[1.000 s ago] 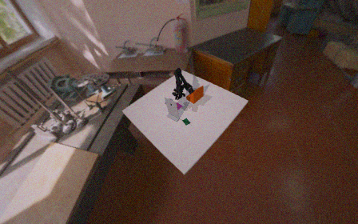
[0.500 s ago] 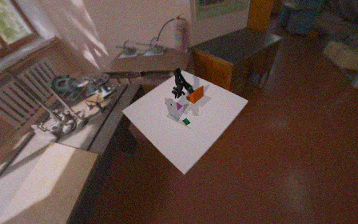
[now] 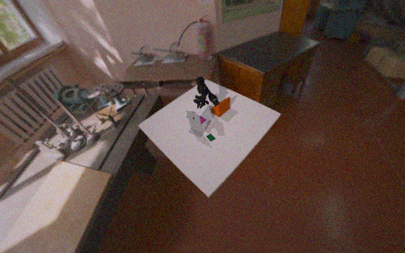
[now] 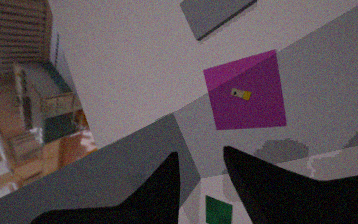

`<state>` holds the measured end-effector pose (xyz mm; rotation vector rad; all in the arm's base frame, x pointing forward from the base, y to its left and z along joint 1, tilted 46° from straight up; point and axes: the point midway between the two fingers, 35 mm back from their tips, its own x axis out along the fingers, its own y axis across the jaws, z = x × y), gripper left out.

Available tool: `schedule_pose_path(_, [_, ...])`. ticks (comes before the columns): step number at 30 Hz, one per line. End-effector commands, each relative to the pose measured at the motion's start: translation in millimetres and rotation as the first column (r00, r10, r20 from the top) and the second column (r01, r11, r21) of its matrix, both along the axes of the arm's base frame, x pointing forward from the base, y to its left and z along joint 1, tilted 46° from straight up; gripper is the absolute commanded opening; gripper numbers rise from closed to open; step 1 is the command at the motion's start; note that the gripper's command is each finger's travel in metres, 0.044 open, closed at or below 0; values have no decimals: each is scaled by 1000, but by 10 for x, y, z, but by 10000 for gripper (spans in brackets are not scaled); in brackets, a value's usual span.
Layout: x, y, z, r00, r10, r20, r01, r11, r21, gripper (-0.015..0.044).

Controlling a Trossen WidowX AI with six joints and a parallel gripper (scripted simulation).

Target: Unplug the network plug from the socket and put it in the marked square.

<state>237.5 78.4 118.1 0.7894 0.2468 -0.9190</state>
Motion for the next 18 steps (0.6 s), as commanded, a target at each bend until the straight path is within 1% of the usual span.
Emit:
schedule_pose_path(1, [-7,91,98,1000,0,7,0,1000,6,156])
schedule_pose_path(9, [-42,205,250,1000,0,15,0,1000,1,156])
schedule_pose_path(18, [-42,205,250,1000,0,15,0,1000,1,392])
